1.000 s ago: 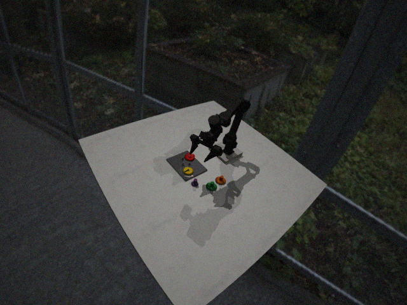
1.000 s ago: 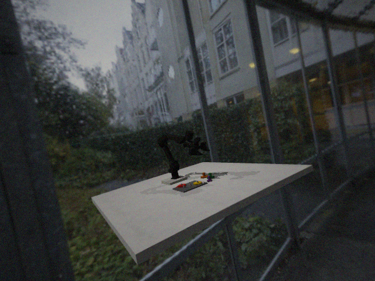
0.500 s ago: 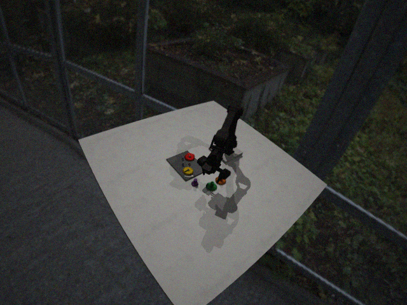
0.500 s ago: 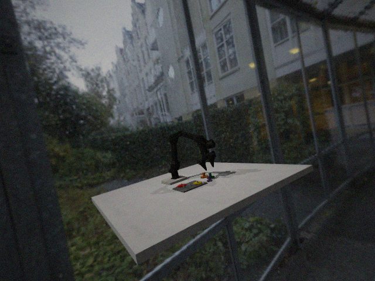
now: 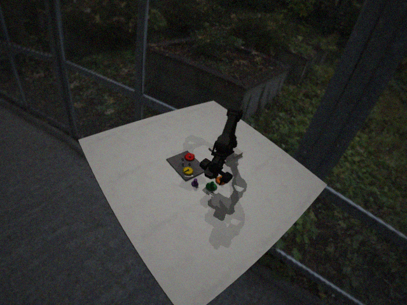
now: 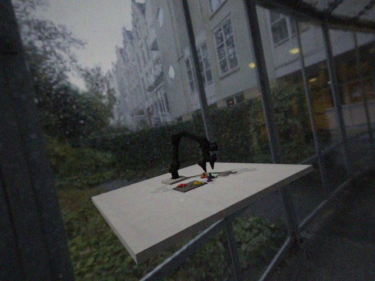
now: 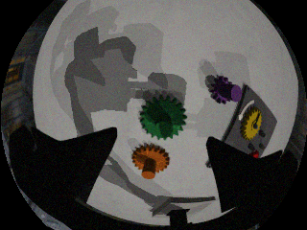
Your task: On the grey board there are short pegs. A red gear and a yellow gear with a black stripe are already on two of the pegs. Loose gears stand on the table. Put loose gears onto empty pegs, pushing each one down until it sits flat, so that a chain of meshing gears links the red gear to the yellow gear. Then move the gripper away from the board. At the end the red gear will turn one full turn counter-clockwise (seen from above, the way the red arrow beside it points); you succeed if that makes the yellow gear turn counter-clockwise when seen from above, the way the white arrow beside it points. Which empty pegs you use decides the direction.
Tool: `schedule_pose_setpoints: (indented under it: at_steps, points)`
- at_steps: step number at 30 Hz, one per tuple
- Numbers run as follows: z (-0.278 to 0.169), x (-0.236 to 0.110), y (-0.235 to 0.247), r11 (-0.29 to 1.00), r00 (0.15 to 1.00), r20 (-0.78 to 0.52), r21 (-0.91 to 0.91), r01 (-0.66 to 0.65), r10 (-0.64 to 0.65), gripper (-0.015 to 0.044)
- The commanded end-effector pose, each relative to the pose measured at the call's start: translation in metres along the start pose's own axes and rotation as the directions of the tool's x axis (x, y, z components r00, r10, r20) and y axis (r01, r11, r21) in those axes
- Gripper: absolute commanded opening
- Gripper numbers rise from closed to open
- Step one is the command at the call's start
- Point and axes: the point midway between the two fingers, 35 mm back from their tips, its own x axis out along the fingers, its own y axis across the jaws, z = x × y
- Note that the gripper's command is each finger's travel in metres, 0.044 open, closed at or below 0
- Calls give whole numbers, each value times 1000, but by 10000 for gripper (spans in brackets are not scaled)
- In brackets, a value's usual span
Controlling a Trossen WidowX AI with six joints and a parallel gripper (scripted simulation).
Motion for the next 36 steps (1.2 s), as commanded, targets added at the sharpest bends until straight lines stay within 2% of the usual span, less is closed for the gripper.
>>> schedule_pose_setpoints:
  at_steps: [1,23,36]
  points:
    - [-1,5,0,1000,1000,-3,6,4,-4,440]
    - [-2,31,-1,1000,1000,-3,6,4,-4,440]
    - [-2,31,-1,1000,1000,-3,6,4,-4,99]
